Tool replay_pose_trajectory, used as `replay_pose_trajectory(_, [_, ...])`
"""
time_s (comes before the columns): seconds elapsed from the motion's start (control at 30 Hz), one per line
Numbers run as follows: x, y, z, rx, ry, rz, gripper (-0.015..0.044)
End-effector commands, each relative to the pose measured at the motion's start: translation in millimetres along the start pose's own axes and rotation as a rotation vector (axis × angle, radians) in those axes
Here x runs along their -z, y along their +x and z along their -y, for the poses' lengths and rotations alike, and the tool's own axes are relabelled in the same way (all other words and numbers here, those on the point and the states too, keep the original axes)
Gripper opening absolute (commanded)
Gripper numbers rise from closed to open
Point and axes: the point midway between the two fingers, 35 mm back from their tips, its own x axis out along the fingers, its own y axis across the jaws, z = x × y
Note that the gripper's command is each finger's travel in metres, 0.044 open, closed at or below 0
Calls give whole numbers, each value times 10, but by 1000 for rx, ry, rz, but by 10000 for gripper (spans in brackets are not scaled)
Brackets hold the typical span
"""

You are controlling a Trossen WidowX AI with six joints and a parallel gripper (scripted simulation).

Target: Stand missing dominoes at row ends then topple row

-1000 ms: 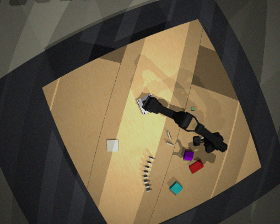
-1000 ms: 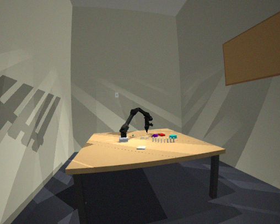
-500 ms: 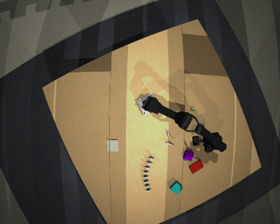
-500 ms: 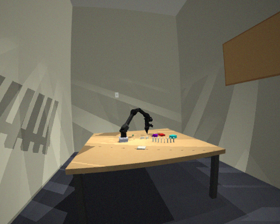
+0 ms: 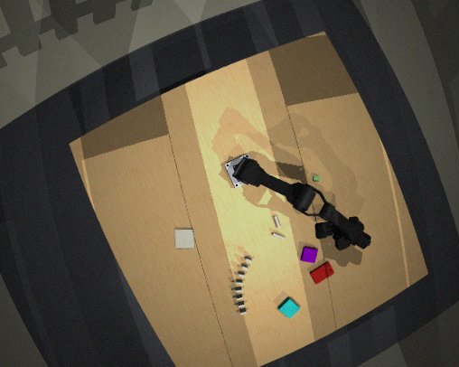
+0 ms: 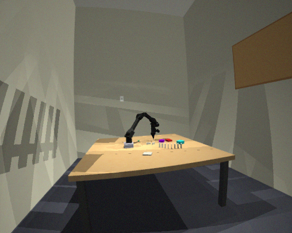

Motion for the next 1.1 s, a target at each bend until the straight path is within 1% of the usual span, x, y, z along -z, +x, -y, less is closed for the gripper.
replay_pose_trajectory(0.0, [5, 12, -4, -2, 5, -4, 107])
replay_pose_trajectory(0.13, [5, 12, -4, -2, 5, -4, 107])
replay_pose_trajectory(0.2, [-9, -76, -21, -2, 5, -3, 107])
replay_pose_trajectory(0.47, [-30, -1134, -33, 0, 1, 0, 107])
replay_pose_trajectory(0.53, [-8, -1311, -2, 0, 0, 0, 107])
replay_pose_trajectory(0.73, [-25, -1335, 27, 0, 4, 0, 107])
replay_pose_trajectory(0.8, [-178, -1350, 230, 2, 37, 1, 107])
replay_pose_trajectory(0.9, [-471, -1380, 723, 6, 113, 3, 107])
replay_pose_trajectory(1.07, [-746, -1406, 1503, 11, 226, 6, 107])
